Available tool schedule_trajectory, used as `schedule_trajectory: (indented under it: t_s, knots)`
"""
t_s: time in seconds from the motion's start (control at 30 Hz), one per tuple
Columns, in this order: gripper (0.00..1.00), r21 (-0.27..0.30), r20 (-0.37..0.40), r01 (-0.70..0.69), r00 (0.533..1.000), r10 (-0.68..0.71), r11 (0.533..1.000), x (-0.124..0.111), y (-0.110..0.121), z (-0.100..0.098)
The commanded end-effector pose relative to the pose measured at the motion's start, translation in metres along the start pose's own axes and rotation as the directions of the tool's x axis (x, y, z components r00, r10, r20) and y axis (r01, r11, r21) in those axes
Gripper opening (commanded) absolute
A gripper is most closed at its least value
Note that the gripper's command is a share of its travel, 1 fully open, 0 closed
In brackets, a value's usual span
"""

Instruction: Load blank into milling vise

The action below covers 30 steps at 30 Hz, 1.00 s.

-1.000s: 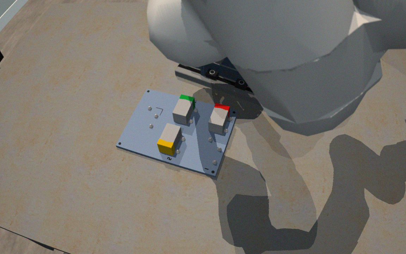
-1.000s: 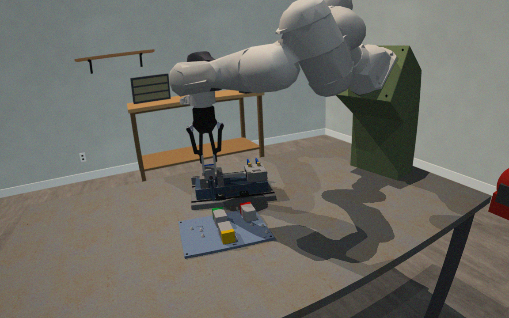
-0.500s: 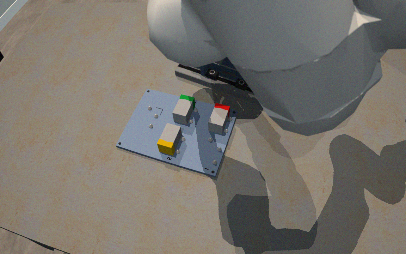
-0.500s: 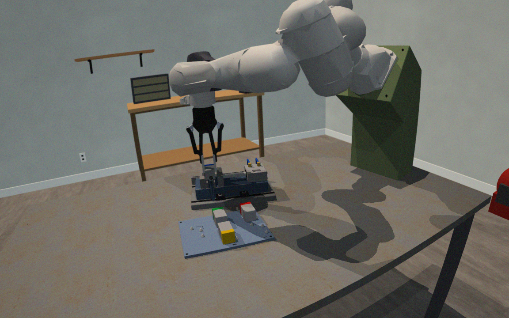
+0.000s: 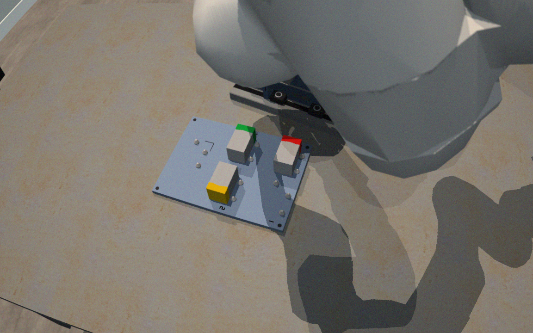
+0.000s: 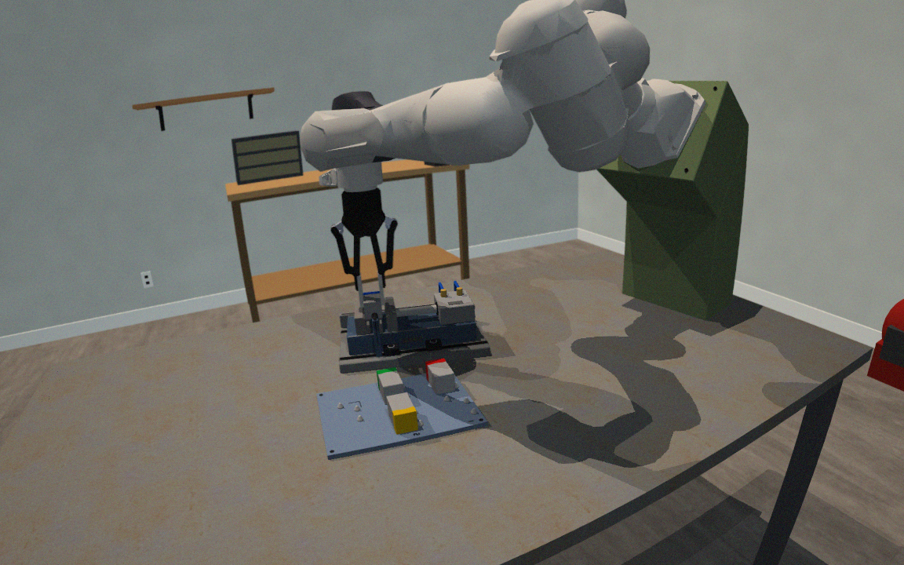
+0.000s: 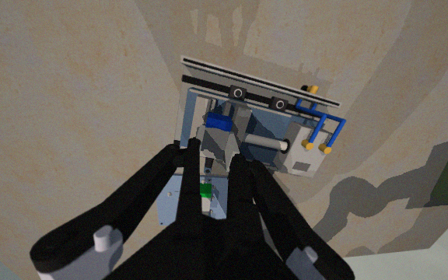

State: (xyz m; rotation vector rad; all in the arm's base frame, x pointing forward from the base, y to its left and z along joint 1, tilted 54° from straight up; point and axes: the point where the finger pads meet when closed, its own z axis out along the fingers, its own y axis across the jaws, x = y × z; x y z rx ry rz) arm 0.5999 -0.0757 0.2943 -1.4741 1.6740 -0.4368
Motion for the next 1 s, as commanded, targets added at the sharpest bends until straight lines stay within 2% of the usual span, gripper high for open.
schedule_trajectory:
  t_s: [0.0, 0.97]
  knots:
    - [0.0, 0.003, -0.001, -0.003, 1.0, 0.003, 1.0, 0.0004, -0.0025, -0.0017]
    - [0.0, 0.004, -0.002, -0.004, 1.0, 0.004, 1.0, 0.0007, -0.003, -0.0021]
